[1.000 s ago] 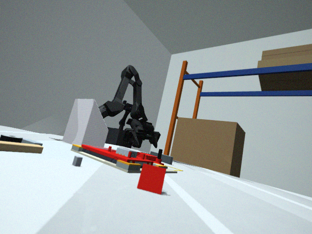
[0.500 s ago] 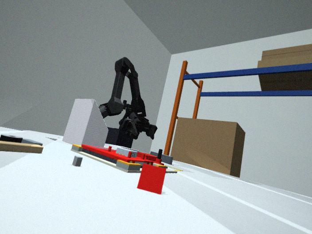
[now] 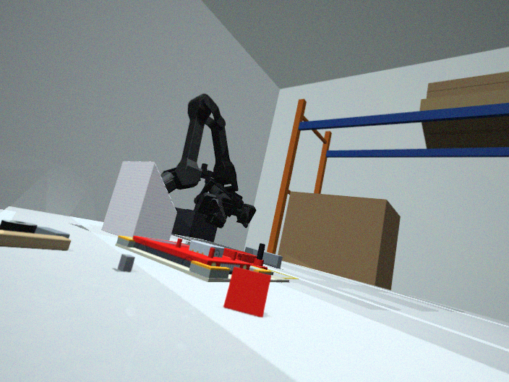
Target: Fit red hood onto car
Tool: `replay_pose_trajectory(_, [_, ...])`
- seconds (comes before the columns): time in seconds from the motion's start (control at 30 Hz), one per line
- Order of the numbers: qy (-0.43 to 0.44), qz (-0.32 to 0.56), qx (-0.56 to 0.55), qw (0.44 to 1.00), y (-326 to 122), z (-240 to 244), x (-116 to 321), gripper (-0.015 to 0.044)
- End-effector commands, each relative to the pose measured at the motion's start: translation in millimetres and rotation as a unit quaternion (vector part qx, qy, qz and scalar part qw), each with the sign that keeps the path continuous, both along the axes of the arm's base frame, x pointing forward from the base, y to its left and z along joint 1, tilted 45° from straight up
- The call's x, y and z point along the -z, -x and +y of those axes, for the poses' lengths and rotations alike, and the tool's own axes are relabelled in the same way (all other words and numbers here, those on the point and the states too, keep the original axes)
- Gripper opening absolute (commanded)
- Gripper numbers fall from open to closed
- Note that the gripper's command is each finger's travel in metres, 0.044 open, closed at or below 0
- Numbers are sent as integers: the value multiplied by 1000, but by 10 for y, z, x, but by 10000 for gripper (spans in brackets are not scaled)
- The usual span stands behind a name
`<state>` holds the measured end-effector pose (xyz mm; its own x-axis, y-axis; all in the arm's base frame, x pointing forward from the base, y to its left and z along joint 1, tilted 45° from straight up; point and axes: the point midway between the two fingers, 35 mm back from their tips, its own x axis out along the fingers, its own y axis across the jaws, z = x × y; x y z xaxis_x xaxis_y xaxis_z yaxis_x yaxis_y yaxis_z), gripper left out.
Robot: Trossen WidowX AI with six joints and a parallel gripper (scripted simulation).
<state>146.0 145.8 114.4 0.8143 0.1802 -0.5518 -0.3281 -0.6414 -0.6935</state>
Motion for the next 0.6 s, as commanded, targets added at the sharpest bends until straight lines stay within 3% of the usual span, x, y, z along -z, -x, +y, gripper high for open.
replay_pose_trajectory(0.0, [0, 5, 1, 1000, -1, 2, 12, 309])
replay_pose_trajectory(0.17, [-84, 112, 98, 985, -62, -21, 175, 440])
replay_pose_trajectory(0.37, [-199, 241, 254, 915, -138, -65, 342, 440])
replay_pose_trajectory(0.57, [-301, 335, 411, 793, -227, -114, 433, 440])
